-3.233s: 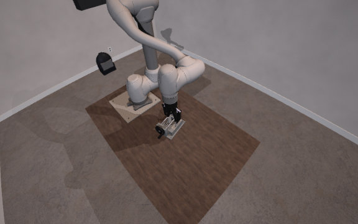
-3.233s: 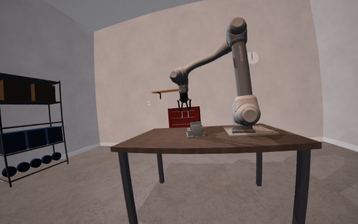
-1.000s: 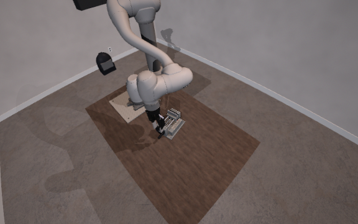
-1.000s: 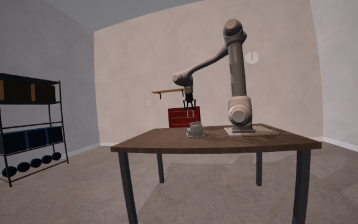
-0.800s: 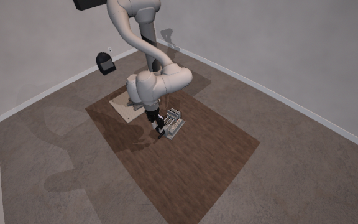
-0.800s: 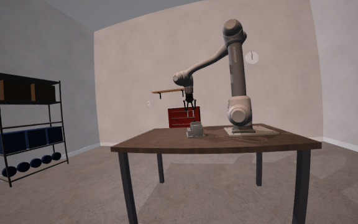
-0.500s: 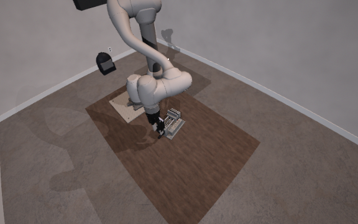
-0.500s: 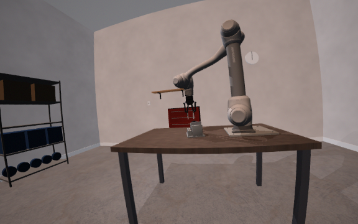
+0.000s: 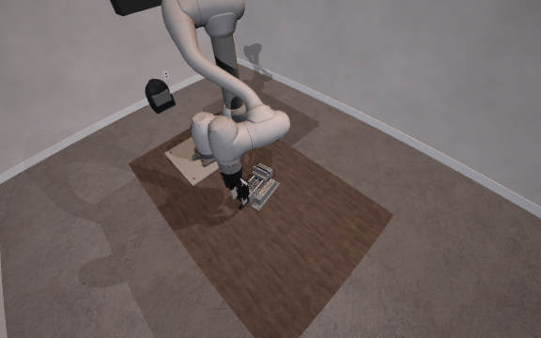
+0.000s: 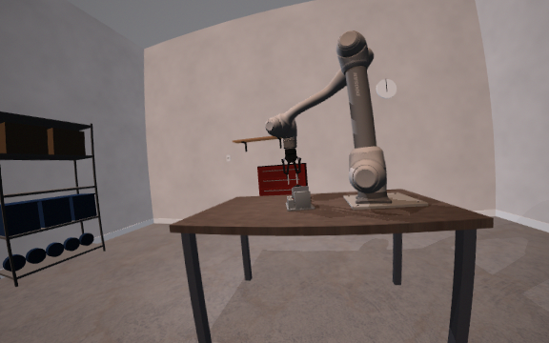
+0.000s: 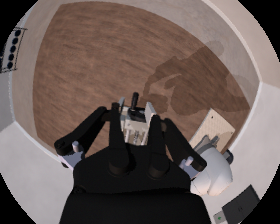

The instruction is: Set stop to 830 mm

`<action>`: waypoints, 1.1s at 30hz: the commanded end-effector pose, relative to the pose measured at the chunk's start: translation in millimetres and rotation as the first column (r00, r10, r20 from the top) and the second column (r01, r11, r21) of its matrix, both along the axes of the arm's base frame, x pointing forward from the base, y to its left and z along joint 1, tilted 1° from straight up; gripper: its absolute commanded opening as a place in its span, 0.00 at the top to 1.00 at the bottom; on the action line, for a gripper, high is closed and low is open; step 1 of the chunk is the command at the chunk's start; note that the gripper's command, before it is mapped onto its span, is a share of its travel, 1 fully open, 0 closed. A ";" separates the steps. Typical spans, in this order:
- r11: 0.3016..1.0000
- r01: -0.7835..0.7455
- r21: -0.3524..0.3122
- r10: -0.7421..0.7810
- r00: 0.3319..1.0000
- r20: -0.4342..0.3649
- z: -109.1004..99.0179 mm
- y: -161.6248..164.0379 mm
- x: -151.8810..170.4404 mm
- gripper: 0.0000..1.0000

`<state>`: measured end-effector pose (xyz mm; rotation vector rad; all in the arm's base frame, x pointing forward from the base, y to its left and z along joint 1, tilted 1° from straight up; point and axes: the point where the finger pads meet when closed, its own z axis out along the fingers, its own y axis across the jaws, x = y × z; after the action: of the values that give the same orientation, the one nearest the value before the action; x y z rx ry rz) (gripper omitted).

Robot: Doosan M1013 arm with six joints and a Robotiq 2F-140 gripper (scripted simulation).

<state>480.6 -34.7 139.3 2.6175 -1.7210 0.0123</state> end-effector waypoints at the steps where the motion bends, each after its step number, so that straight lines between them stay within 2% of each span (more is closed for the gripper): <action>1: 1.000 0.000 0.000 0.000 1.000 0.000 -1.7 0.0 -0.1 0.67; 23: 1.000 0.000 0.000 0.000 1.000 0.000 -60.4 -0.7 0.0 0.67; 33: 1.000 0.000 0.000 0.000 1.000 0.000 -69.0 -0.8 0.0 0.67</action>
<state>480.6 -35.5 70.6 2.6176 -1.7210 0.0128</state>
